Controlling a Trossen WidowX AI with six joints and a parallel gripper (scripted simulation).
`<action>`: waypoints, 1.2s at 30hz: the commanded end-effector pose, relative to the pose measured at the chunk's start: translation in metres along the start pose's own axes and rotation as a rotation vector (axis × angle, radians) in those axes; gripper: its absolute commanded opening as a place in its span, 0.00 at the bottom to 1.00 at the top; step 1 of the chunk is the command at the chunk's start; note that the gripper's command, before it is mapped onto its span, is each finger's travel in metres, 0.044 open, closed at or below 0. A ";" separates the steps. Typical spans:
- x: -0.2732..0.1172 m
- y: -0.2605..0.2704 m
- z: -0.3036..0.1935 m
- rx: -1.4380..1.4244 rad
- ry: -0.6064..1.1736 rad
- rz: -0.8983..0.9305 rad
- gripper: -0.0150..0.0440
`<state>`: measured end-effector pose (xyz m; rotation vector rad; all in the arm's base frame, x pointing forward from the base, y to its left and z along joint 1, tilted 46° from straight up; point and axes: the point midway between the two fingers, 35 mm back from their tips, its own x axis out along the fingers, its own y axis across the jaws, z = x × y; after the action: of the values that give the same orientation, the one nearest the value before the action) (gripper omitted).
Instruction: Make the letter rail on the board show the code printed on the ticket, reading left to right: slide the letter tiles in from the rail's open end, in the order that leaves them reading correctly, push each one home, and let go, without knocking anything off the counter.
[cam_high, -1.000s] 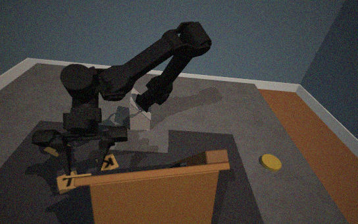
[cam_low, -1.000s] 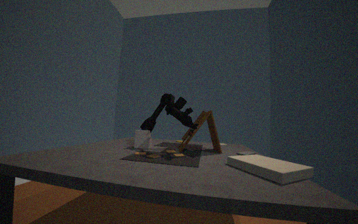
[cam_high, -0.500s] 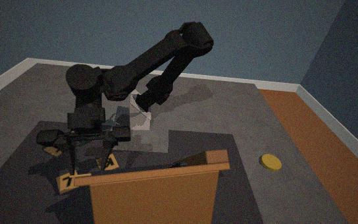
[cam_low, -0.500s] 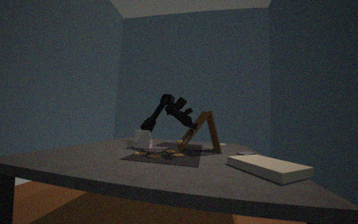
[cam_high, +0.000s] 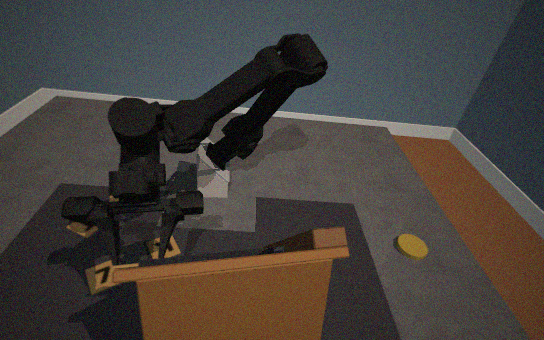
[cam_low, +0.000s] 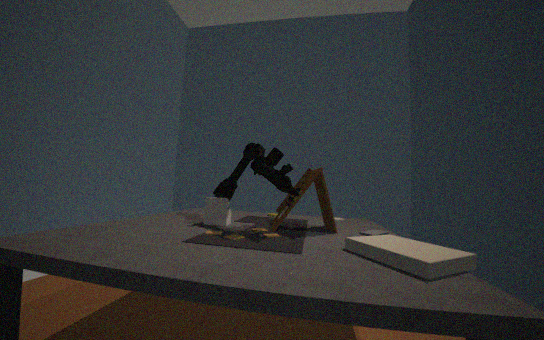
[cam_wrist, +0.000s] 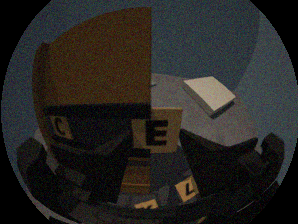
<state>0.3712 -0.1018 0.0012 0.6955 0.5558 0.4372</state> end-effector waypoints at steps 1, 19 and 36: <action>0.000 0.002 -0.002 0.006 0.001 -0.005 0.25; 0.000 0.011 -0.002 0.007 0.001 -0.004 0.25; 0.000 0.020 -0.002 0.007 0.001 -0.004 0.25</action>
<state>0.3677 -0.0891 0.0136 0.6972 0.5567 0.4374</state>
